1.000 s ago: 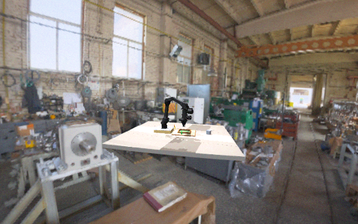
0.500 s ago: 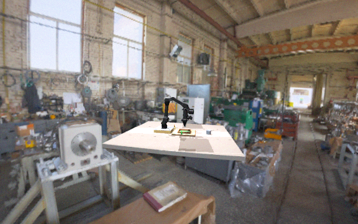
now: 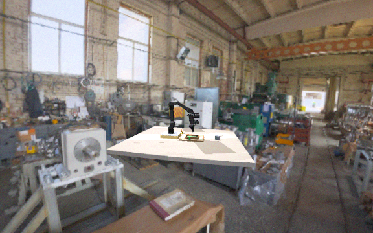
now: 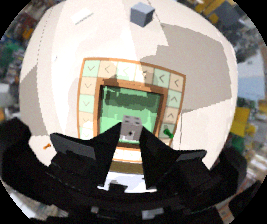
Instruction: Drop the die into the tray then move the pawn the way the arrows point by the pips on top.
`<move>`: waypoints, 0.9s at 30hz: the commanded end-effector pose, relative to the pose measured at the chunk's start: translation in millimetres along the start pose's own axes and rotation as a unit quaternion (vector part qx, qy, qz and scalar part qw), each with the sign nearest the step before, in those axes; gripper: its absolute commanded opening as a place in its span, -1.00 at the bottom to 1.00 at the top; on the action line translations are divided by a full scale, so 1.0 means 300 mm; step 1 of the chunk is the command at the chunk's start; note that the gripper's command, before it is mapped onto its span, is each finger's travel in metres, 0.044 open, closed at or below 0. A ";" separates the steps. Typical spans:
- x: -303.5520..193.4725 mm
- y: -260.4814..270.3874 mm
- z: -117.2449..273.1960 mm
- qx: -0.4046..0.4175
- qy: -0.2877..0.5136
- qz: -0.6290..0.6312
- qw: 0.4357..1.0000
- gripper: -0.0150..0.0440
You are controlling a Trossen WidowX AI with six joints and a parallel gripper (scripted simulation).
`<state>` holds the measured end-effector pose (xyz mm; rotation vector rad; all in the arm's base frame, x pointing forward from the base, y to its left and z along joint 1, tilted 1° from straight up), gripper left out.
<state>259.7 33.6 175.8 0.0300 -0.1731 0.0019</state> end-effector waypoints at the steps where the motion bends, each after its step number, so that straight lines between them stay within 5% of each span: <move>1: -0.037 -0.008 -0.008 0.011 -0.055 -0.002 0.998 -0.49; 17: -0.187 -0.029 -0.085 0.044 -0.316 0.000 0.948 -0.49; 27: -0.271 -0.031 0.006 0.046 -0.326 0.000 0.944 -0.49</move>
Point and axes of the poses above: the point midway between the two fingers, 35 mm back from their tips, its own z axis back along the fingers, its own y axis across the jaws, x = y × z, the point moved 10 cm from there along z, back along the fingers, and after that the axes turned 8 degrees about -z, right-handed, at the moved point
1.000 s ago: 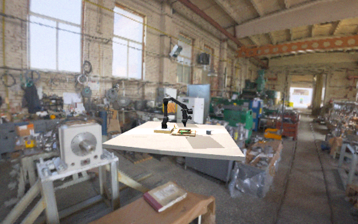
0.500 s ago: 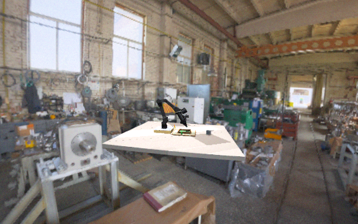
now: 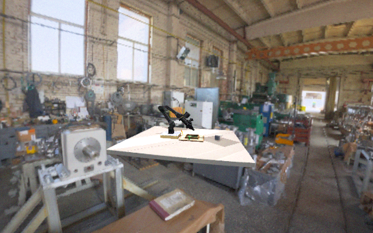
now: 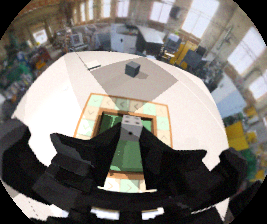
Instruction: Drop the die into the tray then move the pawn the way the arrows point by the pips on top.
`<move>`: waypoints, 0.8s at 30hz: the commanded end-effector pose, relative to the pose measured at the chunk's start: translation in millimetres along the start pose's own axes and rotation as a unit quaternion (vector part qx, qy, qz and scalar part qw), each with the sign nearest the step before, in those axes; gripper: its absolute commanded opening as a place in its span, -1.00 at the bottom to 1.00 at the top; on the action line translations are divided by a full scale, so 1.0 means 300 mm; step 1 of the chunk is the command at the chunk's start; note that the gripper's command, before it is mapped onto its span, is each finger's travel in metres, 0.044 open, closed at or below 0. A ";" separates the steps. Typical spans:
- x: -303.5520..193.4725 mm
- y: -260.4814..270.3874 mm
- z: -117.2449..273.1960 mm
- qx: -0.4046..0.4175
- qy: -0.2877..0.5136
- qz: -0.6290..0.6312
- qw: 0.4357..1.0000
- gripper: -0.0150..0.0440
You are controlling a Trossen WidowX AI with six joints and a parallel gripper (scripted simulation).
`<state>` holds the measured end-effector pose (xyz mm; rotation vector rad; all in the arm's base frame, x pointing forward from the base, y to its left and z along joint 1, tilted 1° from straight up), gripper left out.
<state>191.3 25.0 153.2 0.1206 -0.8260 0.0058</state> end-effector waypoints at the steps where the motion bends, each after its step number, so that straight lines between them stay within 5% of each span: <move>1: -0.005 0.004 0.064 0.000 -0.006 -0.003 1.000 -0.49; 17: -0.008 0.004 0.063 0.002 -0.006 0.000 1.000 -0.49; 24: -0.008 0.004 0.063 0.002 -0.006 0.000 1.000 0.13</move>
Point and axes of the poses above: the point midway between the two fingers, 35 mm back from their tips, its own z axis back along the fingers, its own y axis across the jaws, x = y × z, the point moved 10 cm from there along z, back along the fingers, and after that the axes turned 8 degrees about -z, right-handed, at the moved point
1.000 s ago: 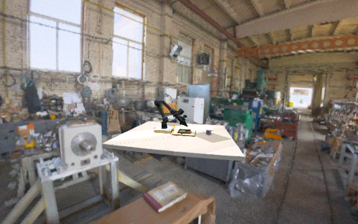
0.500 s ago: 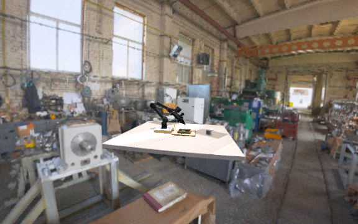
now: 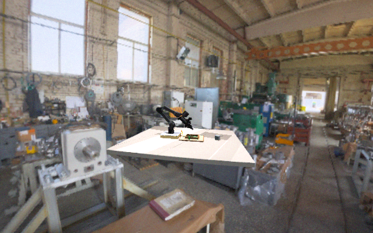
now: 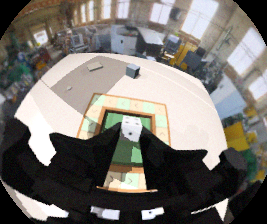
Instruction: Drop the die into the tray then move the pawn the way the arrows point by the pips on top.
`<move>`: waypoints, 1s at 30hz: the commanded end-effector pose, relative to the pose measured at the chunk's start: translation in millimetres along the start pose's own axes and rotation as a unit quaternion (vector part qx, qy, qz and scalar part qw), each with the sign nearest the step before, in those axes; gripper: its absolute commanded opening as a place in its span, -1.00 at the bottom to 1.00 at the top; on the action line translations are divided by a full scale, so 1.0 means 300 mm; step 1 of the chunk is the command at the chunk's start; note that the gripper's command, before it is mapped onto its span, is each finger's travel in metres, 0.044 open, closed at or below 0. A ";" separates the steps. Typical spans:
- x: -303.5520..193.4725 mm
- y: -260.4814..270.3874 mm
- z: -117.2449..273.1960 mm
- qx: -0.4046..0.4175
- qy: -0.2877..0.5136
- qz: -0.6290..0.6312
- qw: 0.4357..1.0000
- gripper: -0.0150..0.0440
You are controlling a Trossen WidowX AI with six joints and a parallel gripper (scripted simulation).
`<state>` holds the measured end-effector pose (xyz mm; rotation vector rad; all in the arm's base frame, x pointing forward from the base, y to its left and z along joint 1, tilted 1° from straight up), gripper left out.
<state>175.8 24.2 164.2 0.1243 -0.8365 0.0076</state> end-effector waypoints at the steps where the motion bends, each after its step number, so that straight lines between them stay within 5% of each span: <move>1: 0.000 0.000 0.000 0.000 0.000 0.000 1.000 0.22; 10: 0.099 0.015 0.088 -0.002 0.000 -0.003 1.000 1.00; 27: 0.283 0.037 -0.142 -0.053 0.376 -0.004 0.925 1.00; 30: 0.274 0.037 -0.130 -0.049 0.360 -0.003 0.932 1.00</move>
Point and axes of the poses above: the point midway between the two fingers, 35 mm back from their tips, its own z axis back along the fingers, its own y axis across the jaws, x = y × z, the point moved 10 cm from there along z, back along the fingers, and after that the axes turned 8 degrees about -z, right-handed, at the moved point
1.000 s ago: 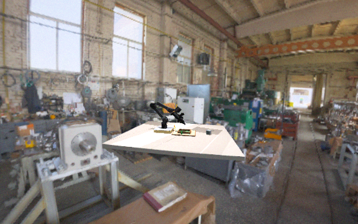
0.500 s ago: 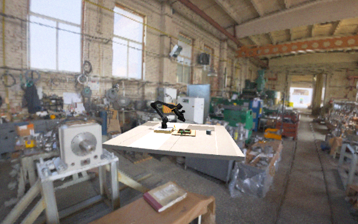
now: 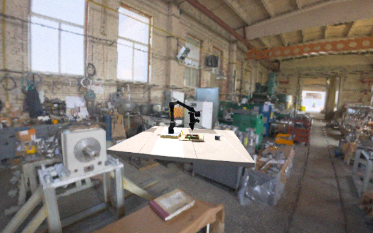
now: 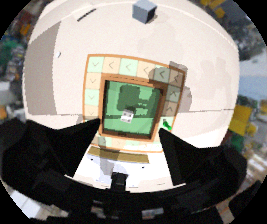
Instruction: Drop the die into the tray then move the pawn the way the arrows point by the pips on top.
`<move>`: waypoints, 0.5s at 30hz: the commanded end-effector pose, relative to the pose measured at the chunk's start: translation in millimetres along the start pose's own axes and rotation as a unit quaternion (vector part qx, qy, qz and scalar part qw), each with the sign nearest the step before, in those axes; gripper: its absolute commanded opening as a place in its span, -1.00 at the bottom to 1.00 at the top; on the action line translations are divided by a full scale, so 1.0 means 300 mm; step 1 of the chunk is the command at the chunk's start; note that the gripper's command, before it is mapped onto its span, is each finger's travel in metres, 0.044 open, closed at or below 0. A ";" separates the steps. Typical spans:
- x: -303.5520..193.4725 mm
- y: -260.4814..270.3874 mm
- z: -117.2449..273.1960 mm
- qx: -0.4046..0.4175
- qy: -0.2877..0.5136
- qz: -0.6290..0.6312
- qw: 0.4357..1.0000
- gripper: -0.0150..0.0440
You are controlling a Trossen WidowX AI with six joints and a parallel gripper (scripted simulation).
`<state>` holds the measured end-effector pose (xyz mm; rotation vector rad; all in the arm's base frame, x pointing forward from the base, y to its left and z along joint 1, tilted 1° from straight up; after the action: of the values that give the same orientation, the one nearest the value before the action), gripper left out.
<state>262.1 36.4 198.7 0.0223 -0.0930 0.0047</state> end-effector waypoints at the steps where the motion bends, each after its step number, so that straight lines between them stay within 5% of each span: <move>1: -0.009 -0.001 0.006 0.000 -0.003 0.000 1.000 1.00; 10: 0.019 -0.246 -0.064 -0.014 0.030 -0.157 0.987 0.20; 15: 0.005 -0.376 -0.097 -0.023 0.043 -0.216 0.975 0.19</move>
<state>268.2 -60.8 171.1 0.0002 -0.0068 -0.3818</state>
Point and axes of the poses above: the point midway between the two fingers, 35 mm back from their tips, its own z axis back along the fingers, its own y axis across the jaws, x = y × z, the point moved 10 cm from there along z, back along the fingers, and after that the axes turned 8 degrees about -z, right-handed, at the moved point
